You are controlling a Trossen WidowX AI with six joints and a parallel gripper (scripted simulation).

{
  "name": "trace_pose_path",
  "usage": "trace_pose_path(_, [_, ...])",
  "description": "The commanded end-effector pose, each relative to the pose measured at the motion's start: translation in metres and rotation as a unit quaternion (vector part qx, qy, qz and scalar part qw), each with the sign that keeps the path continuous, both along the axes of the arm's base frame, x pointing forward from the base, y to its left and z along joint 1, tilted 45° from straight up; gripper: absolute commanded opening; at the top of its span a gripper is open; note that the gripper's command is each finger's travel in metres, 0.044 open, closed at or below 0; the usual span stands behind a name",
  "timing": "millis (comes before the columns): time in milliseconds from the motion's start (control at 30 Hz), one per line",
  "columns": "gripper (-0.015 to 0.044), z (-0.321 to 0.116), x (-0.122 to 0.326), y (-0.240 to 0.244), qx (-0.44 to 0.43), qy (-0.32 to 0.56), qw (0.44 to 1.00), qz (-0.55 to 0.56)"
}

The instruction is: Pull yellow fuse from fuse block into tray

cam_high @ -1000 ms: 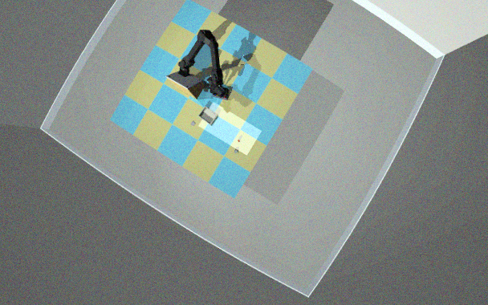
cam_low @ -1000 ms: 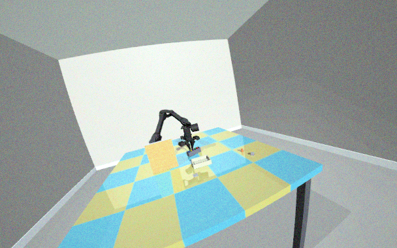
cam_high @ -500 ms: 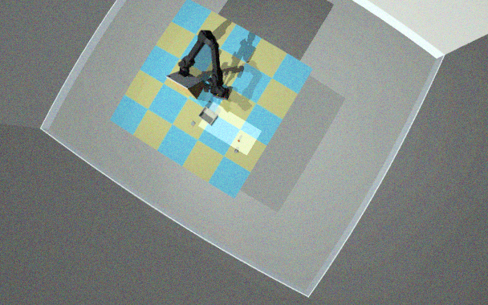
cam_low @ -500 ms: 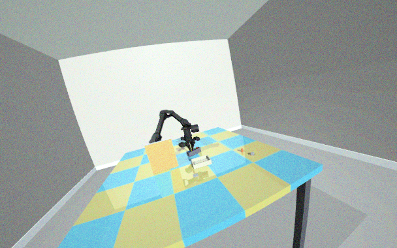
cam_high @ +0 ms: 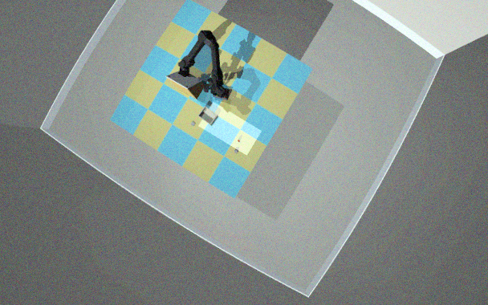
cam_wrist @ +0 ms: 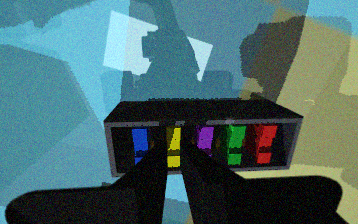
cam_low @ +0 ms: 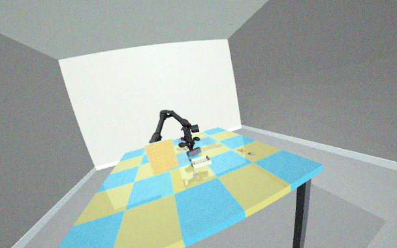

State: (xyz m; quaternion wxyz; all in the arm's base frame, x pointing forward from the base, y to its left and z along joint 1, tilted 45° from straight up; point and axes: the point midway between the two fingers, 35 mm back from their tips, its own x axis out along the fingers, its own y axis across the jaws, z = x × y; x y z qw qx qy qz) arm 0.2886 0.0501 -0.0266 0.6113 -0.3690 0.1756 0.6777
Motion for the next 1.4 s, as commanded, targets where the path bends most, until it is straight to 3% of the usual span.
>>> trace_pose_path(0, [0.0001, 0.0, 0.0, 0.0, 0.0, 0.0, 1.0, 0.0])
trace_pose_path(1367, [0.0, 0.013, 0.0, -0.013, 0.0, 0.001, 1.0, -0.001])
